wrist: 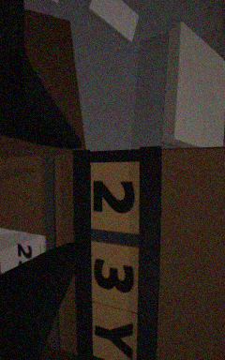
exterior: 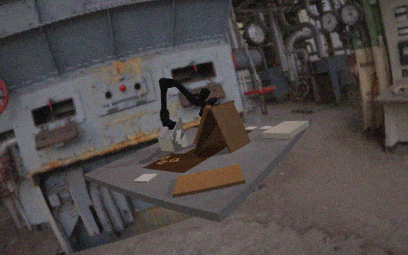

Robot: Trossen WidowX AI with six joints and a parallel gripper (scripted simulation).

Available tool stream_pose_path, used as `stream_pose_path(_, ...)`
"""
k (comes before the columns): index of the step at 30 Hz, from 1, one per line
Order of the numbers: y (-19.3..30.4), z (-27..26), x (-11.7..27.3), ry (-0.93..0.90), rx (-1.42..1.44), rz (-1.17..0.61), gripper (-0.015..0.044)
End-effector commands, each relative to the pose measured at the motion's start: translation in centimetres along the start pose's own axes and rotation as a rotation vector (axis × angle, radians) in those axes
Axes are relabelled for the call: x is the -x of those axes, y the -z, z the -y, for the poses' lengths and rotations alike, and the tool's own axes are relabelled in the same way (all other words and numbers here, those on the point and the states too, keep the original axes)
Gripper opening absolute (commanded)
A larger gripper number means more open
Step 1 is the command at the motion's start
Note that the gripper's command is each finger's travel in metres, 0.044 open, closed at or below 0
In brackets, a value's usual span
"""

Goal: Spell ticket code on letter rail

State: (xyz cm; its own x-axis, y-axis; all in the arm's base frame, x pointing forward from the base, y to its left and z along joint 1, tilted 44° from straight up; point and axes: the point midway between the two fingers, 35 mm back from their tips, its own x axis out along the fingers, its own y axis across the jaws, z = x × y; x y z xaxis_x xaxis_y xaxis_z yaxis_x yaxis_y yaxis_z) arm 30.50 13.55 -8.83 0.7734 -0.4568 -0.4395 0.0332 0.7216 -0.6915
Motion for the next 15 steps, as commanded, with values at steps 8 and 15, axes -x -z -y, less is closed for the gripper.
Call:
stream_pose_path(8, -0.27, 0.07, 0.29, 0.002, -0.012, 0.005, 0.0295)
stream_pose_path(15, -0.29, 0.08, 0.37, 0.001, -0.012, 0.005, 0.0295)
